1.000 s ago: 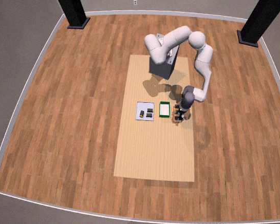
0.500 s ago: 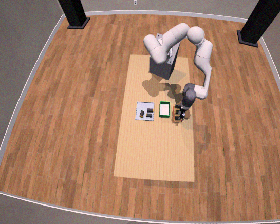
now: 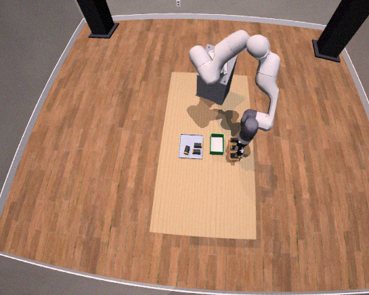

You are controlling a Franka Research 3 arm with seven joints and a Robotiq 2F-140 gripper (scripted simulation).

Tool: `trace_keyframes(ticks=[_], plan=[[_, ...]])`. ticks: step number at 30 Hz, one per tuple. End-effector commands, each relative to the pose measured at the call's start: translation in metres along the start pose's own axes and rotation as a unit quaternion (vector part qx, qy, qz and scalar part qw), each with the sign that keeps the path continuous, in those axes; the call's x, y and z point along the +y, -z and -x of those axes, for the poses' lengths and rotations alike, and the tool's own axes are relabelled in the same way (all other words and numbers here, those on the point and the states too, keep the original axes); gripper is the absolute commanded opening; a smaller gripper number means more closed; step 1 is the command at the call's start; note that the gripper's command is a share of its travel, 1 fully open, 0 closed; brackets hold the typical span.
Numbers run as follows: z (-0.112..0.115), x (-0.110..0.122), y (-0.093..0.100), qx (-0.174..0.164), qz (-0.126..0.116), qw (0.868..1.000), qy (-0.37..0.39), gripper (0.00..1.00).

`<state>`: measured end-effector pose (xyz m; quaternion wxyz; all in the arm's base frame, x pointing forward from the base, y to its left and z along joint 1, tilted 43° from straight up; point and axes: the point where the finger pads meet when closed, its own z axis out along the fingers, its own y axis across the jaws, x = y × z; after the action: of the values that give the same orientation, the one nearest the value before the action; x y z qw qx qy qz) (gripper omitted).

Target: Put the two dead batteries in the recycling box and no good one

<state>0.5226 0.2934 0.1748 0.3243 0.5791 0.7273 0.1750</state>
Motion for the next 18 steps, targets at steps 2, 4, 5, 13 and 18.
trace_keyframes(ticks=[2, 4, 5, 13, 18], plan=[[0.001, -0.001, 0.000, -0.001, -0.001, 1.000, -0.004, 0.29], [0.001, -0.001, 0.000, -0.001, -0.001, 1.000, -0.004, 0.29], [0.001, -0.001, 0.000, -0.001, -0.001, 1.000, -0.004, 0.29], [0.001, -0.001, 0.000, -0.001, -0.001, 1.000, -0.004, 0.29], [0.001, -0.001, 0.017, -0.001, -0.001, 1.000, -0.004, 0.29]])
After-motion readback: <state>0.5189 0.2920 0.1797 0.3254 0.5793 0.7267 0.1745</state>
